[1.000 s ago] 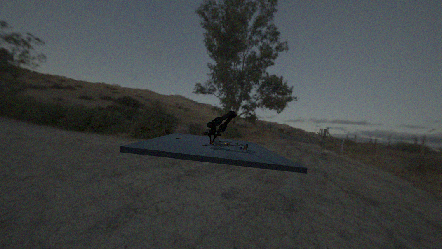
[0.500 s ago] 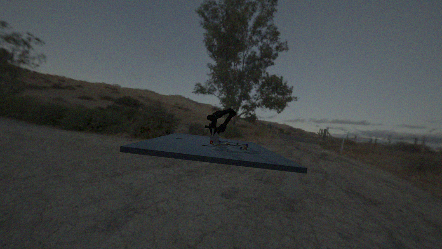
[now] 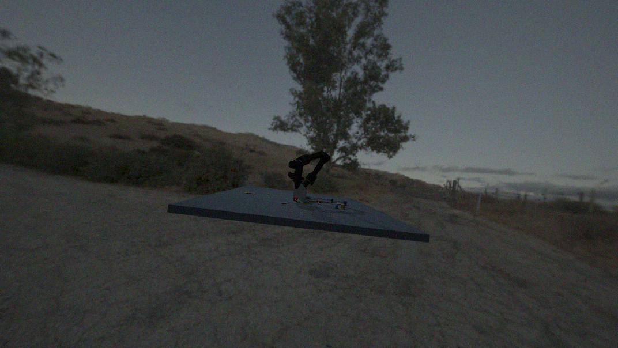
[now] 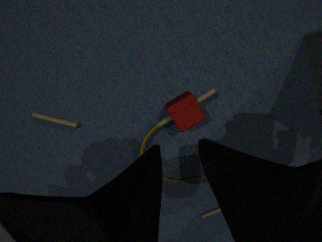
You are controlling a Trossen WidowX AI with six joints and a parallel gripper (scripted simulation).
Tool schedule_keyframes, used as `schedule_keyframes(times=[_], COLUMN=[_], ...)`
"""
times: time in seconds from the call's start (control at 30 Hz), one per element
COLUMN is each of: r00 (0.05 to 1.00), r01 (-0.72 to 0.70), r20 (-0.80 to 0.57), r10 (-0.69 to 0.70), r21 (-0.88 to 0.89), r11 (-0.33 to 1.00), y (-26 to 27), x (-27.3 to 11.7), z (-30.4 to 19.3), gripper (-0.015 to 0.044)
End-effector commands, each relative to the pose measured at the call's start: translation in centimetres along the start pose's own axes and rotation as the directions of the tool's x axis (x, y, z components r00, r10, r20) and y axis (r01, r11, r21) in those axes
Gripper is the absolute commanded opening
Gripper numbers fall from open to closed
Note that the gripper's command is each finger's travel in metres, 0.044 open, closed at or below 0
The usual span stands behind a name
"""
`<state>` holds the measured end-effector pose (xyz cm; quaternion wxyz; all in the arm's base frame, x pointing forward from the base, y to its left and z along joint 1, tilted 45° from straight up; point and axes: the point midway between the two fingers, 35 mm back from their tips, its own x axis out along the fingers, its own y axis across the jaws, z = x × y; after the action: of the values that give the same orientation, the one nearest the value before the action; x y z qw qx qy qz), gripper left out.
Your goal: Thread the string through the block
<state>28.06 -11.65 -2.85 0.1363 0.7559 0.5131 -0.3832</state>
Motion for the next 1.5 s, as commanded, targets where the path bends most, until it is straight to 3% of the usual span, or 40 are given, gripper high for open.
schedule_keyframes(times=[0.0, 0.23, 0.4, 0.6, 1.47], r00=[1.0, 1.0, 1.0, 0.999, 0.999], r01=[0.018, 0.017, 0.01, -0.003, -0.002], r20=[0.008, 0.011, 0.012, 0.012, 0.014], r10=[-0.016, -0.023, -0.028, -0.032, -0.031], r21=[-0.602, -0.961, -0.998, -0.902, -0.892], r11=[0.798, 0.275, -0.061, -0.432, -0.452], y=[-1.4, -2.6, -3.2, -3.8, -3.7], x=[0.4, 0.6, 0.7, 0.9, 2.4], z=[0.6, 1.1, 1.4, 1.6, 1.7], gripper=[0.012, 0.012, 0.012, 0.012, 0.012])
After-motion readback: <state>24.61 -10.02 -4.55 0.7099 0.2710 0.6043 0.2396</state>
